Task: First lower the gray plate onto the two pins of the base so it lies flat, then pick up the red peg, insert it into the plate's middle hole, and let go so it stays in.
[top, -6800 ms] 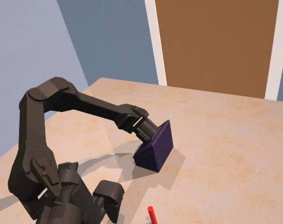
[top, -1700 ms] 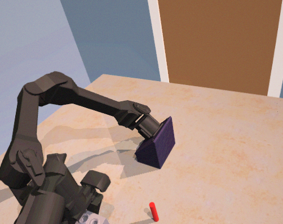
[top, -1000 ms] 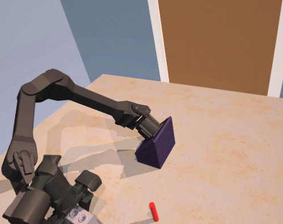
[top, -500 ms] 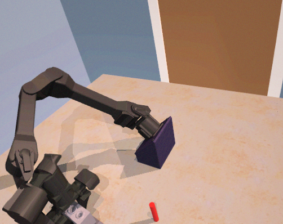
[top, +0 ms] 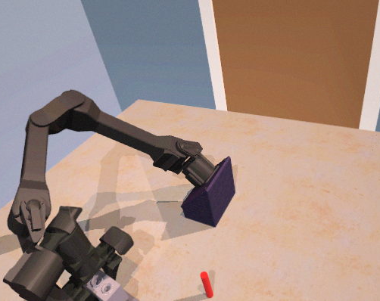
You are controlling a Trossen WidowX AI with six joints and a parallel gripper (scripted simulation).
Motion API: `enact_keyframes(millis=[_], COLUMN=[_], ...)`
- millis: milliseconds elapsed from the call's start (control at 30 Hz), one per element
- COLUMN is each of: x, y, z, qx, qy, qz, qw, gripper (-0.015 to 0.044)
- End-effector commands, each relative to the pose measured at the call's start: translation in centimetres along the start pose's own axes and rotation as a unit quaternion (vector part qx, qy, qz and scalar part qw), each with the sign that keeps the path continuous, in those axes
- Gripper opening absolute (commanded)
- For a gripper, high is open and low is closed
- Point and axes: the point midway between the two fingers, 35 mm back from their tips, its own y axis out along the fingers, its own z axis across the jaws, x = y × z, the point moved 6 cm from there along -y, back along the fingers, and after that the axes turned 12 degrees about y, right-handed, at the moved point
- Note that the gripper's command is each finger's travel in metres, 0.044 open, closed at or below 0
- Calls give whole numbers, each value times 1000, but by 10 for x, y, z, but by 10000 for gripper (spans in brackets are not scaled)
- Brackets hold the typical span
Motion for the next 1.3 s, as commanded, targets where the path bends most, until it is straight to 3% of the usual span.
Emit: enact_keyframes(millis=[0, 1000, 1267], x=[0, 1, 1], y=[0, 39, 35], z=[0, 1, 1], qx=[1, 2, 2], qy=[-2, -2, 1], qz=[-1, -2, 0], qw=[1000, 1000, 1000], gripper=[0, 0, 0])
